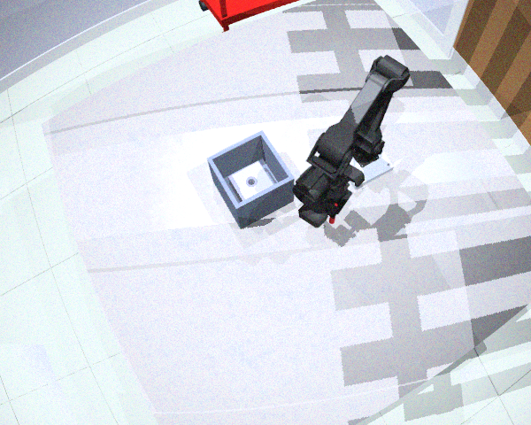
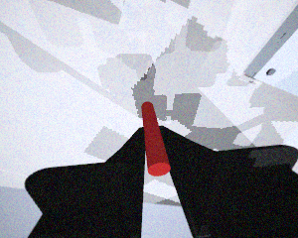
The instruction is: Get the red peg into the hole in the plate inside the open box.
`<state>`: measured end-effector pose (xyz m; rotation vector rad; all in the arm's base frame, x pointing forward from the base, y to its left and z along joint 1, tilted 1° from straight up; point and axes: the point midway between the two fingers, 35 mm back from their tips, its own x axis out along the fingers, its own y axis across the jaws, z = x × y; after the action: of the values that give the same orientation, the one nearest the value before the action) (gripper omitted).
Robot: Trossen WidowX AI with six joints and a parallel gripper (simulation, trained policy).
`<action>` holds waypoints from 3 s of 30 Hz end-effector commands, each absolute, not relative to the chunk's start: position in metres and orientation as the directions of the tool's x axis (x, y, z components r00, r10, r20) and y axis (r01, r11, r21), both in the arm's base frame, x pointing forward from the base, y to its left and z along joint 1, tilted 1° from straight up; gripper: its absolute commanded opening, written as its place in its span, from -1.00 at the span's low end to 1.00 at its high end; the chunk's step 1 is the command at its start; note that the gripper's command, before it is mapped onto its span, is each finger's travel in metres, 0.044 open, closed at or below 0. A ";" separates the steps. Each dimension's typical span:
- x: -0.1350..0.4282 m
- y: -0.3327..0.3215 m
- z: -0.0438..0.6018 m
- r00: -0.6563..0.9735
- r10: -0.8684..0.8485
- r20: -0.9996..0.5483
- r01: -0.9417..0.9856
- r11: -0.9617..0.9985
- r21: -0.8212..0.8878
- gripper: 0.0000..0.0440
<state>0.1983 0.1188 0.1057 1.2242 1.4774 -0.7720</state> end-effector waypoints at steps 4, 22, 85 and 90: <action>0.208 0.113 0.139 0.128 0.320 -0.939 0.930 0.290 0.225 -1.00; 0.234 0.054 0.213 0.337 0.201 -0.920 0.881 0.277 0.383 -1.00; 0.308 -0.067 0.109 0.154 0.148 -0.977 0.945 0.265 0.189 -1.00; 0.312 -0.067 0.096 0.146 0.151 -0.978 0.939 0.289 0.185 -1.00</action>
<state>0.3121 -0.0687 0.1079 1.1538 1.2754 -0.8012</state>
